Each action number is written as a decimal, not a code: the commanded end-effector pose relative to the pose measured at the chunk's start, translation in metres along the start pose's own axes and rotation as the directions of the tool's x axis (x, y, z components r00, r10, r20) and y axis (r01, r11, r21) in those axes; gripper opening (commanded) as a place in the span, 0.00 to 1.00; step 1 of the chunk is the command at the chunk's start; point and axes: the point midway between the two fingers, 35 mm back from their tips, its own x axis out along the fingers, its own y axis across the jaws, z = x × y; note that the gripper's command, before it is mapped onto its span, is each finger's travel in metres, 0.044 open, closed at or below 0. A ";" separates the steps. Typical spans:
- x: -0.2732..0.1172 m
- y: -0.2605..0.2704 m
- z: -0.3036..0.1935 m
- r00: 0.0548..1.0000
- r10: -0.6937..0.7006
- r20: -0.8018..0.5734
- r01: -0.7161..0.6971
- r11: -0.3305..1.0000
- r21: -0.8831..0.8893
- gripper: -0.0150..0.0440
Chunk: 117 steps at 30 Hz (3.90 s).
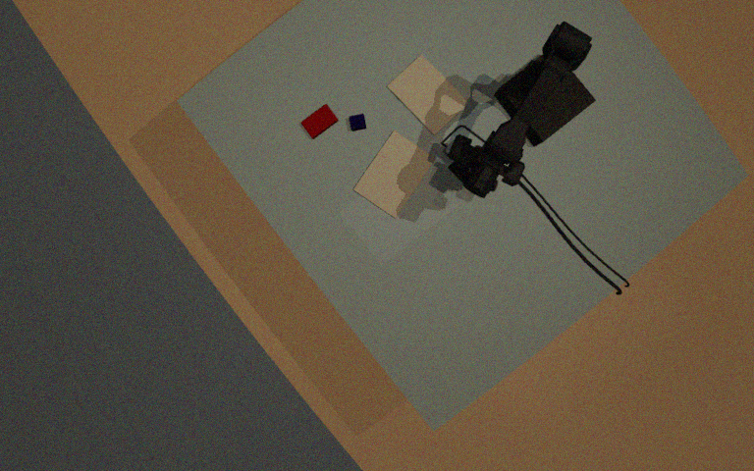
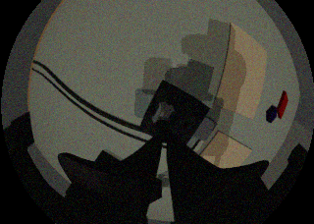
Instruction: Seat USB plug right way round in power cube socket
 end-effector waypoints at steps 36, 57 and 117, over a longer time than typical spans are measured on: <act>0.000 0.000 0.000 1.000 0.000 0.000 0.000 0.517 0.856 0.25; 0.000 0.000 0.000 1.000 0.000 0.000 0.000 -0.006 1.000 0.25; 0.004 0.001 0.000 1.000 0.000 0.000 0.000 -0.371 0.928 0.25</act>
